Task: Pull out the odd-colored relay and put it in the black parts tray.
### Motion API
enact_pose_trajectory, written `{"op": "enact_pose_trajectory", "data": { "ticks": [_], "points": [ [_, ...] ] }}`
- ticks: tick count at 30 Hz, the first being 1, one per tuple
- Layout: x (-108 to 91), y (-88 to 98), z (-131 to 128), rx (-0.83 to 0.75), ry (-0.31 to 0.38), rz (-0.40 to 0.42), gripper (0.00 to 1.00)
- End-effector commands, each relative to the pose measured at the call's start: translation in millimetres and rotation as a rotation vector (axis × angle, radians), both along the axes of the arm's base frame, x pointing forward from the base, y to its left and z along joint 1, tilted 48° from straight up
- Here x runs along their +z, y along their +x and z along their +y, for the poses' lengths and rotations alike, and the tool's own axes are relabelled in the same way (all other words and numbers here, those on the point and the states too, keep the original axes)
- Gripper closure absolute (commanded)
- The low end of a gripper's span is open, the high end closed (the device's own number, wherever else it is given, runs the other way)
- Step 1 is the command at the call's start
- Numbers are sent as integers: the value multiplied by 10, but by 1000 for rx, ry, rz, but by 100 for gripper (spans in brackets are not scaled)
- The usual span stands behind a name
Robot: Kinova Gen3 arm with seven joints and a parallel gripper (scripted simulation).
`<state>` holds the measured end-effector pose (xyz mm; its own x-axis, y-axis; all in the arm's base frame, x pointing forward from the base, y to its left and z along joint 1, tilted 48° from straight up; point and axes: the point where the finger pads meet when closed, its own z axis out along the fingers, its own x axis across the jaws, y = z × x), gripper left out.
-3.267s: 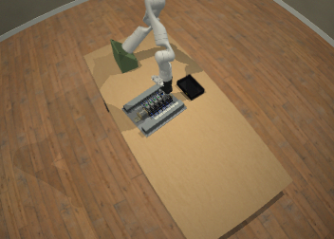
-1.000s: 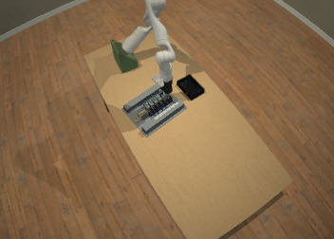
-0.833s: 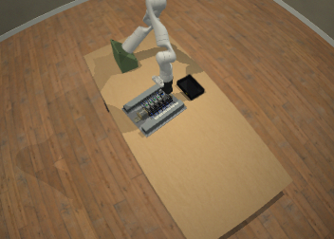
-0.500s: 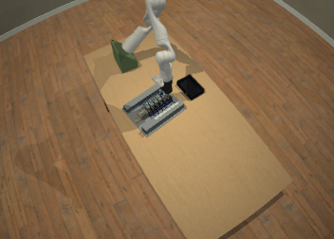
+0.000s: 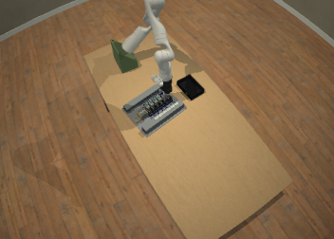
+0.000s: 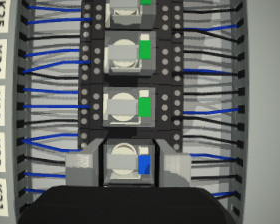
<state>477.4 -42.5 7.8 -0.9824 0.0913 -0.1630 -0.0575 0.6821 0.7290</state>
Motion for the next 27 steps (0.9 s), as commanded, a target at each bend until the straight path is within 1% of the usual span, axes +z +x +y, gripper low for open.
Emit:
{"op": "enact_pose_trajectory", "data": {
  "ticks": [1,11,27],
  "points": [
    [3,3,-10,-4,-1,-3,100],
    [3,-2,-10,-14,0,-13,100],
    [5,5,-12,6,-2,6,100]
  ]
}}
